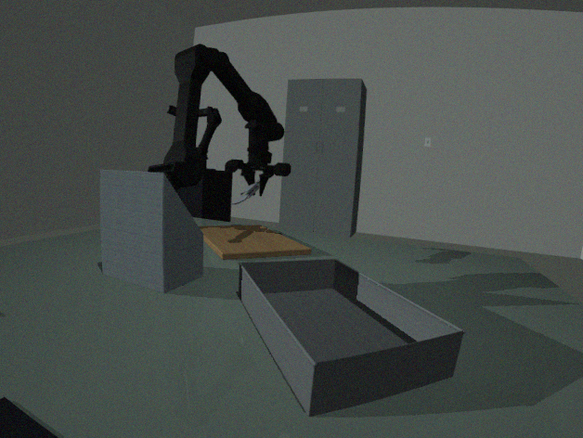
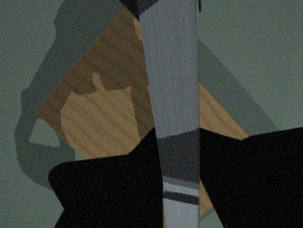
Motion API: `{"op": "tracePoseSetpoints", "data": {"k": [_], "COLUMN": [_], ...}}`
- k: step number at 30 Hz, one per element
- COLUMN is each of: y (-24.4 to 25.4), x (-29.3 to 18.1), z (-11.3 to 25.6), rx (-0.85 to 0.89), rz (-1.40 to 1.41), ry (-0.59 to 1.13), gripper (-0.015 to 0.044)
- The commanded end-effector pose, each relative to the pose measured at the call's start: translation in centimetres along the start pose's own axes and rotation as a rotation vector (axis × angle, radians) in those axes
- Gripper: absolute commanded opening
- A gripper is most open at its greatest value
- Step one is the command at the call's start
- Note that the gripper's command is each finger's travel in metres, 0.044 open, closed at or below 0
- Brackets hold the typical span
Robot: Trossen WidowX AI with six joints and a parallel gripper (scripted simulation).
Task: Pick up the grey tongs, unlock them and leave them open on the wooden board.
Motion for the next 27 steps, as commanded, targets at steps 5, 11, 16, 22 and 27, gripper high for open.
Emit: {"op": "tracePoseSetpoints", "data": {"k": [5,11,16,22,27], "y": [-0.7,-1.1,-1.2,-1.2,-1.0], "x": [-0.3,-0.8,-1.3,-2.2,-3.1], "z": [1.2,2.1,2.8,3.7,4.4], "rx": [0.04,0.068,0.09,0.115,0.135], "rz": [-0.063,-0.075,-0.066,-0.036,0.007], "ry": [-0.196,-0.327,-0.425,-0.529,-0.601], "gripper": [-0.015,-0.015,-0.015,-0.015,-0.015]}}
Point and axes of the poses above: the point midway between the two fingers, 35 mm back from their tips, its own z axis back along the fingers, its own y axis across the jaws, x = y × z, the point moved 5 cm from there along z, back along the fingers, and after that the axes turned 9 degrees about -z, right-handed, at the moved point
